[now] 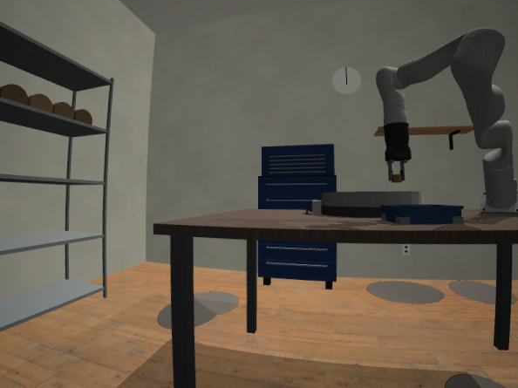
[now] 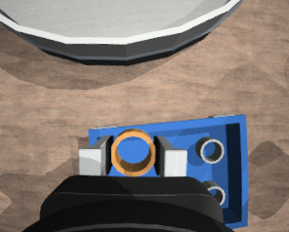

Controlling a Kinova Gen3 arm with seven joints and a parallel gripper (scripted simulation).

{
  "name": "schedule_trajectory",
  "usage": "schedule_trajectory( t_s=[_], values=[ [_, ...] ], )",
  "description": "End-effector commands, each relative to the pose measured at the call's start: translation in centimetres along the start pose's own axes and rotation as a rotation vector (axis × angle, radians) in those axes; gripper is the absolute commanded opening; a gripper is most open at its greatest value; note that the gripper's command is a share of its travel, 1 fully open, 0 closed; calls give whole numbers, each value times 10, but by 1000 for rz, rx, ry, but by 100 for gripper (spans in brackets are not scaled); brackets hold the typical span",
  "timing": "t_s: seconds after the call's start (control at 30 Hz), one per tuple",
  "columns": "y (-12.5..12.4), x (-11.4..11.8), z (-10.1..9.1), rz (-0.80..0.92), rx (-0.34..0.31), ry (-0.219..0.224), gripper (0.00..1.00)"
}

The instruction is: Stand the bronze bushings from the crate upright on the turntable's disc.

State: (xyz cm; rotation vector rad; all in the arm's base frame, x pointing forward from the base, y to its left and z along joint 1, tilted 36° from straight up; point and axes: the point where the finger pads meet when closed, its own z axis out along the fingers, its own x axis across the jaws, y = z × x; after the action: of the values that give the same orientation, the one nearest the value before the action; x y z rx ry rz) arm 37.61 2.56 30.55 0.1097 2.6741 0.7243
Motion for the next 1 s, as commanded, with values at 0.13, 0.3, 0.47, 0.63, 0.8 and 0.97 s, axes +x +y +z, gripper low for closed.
schedule_trajectory(
  t_s=[0.13, 0.3, 0.47, 0.63, 0.8, 0.97],
  values=[
    [-22, 3, -3, 6, 6, -7, 0],
    [-30, 2, -4, 4, 6, -10, 0],
    [-43, 6, -3, 6, 5, -8, 0],
    [-58, 8, -4, 5, 5, -9, 0],
    [-70, 9, -4, 5, 6, -10, 0],
    [-82, 11, -4, 5, 6, -11, 0]
  ],
)
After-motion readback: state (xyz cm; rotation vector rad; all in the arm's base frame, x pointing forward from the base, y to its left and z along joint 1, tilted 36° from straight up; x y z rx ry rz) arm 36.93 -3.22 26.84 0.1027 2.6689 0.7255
